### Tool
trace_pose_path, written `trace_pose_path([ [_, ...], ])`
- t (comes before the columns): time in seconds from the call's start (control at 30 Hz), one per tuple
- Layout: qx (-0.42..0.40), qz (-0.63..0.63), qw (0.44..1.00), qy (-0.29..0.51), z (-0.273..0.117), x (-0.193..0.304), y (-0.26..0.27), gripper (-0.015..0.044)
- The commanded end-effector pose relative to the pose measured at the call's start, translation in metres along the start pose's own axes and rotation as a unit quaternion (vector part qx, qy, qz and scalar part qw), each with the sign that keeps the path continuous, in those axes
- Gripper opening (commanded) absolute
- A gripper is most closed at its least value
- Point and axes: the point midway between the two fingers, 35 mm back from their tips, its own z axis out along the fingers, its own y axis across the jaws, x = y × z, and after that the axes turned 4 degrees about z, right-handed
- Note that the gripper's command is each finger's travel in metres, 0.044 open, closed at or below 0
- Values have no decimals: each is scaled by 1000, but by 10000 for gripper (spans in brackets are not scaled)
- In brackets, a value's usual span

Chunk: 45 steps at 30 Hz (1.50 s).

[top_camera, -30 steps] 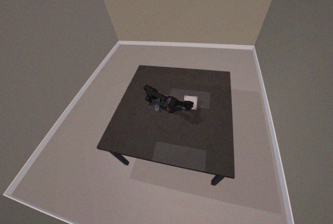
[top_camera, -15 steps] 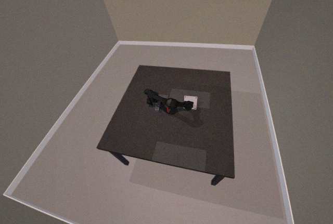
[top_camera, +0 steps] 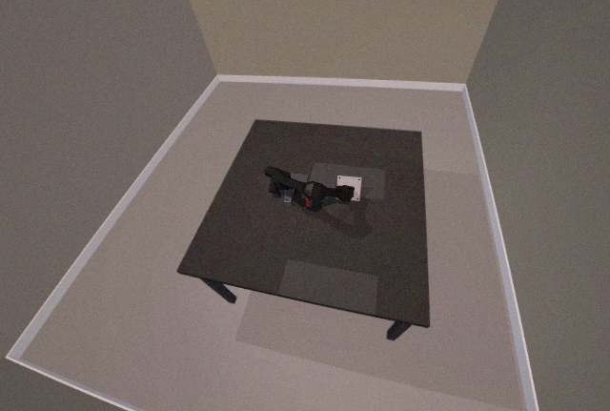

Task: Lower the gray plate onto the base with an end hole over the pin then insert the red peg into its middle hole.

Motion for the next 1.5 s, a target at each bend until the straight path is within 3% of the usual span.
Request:
trace_pose_path([
  [0.0, 2, 4, 1000, 3, 7, 0, -2, 440],
  [0.8, 2, 4, 1000, 4, 43, 2, -3, 440],
  [1.17, 2, 4, 1000, 4, 43, 2, -3, 151],
  [1.47, 2, 4, 1000, 4, 43, 2, -3, 91],
])
